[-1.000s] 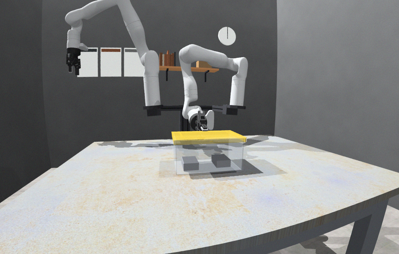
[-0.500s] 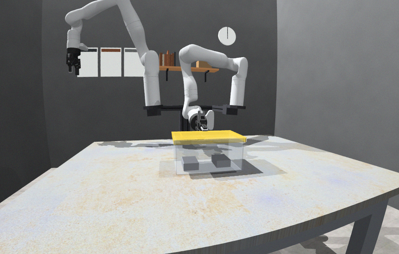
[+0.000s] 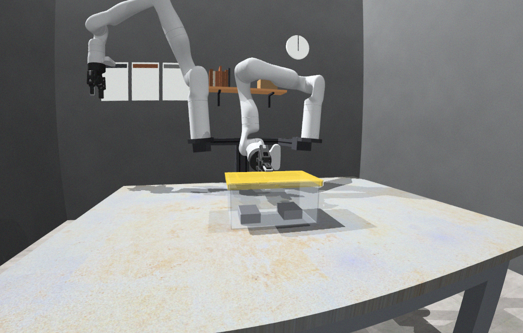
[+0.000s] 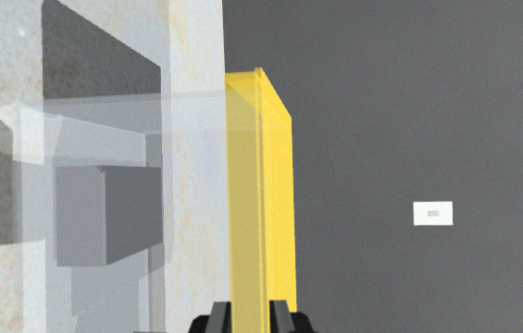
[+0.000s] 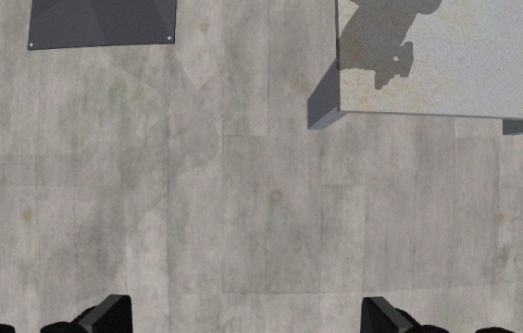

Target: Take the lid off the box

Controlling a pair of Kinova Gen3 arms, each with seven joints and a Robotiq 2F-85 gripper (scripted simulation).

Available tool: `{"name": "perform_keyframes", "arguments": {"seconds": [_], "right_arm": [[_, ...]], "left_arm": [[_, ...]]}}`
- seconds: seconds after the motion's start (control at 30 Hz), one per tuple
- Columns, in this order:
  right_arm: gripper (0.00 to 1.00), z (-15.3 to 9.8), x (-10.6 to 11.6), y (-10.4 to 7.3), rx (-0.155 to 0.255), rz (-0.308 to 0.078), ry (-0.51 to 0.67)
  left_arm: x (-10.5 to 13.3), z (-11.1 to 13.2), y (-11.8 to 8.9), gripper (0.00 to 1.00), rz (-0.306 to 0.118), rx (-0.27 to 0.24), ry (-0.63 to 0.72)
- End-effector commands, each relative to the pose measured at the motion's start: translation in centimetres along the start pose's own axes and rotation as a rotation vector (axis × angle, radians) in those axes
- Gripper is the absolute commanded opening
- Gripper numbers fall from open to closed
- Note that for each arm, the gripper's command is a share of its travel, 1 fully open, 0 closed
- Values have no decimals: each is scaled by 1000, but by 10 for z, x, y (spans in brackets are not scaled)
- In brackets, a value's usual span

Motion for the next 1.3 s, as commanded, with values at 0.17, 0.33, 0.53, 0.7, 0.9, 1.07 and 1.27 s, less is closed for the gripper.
{"name": "perform_keyframes", "arguments": {"seconds": [0.17,0.33,0.53,0.7,0.9,1.07,1.27], "right_arm": [[1000,0,0,-1,1,-2,0],[1000,0,0,-1,1,-2,0],[1000,0,0,-1,1,-2,0],[1000,0,0,-1,1,-2,0],[1000,0,0,-1,1,-2,0],[1000,0,0,-1,1,-2,0],[1000,0,0,-1,1,-2,0]], "left_arm": [[0,3,0,233,-3,-11,-1],[-1,5,0,233,-6,-24,-1],[-1,7,-1,233,-8,-32,-1],[-1,7,-1,233,-9,-37,-1],[-1,7,-1,233,-9,-37,-1],[-1,8,-1,233,-9,-39,-1],[-2,9,-1,233,-12,-50,-1]]}}
Point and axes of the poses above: on each arm, the point where the finger pads meet when closed, its own y axis out along the fingers, its own z axis across the jaws, x = y × z, the point moved 1 cm from there along -y, back along the fingers, and after that the axes turned 13 degrees about y, right-handed, at the moved point
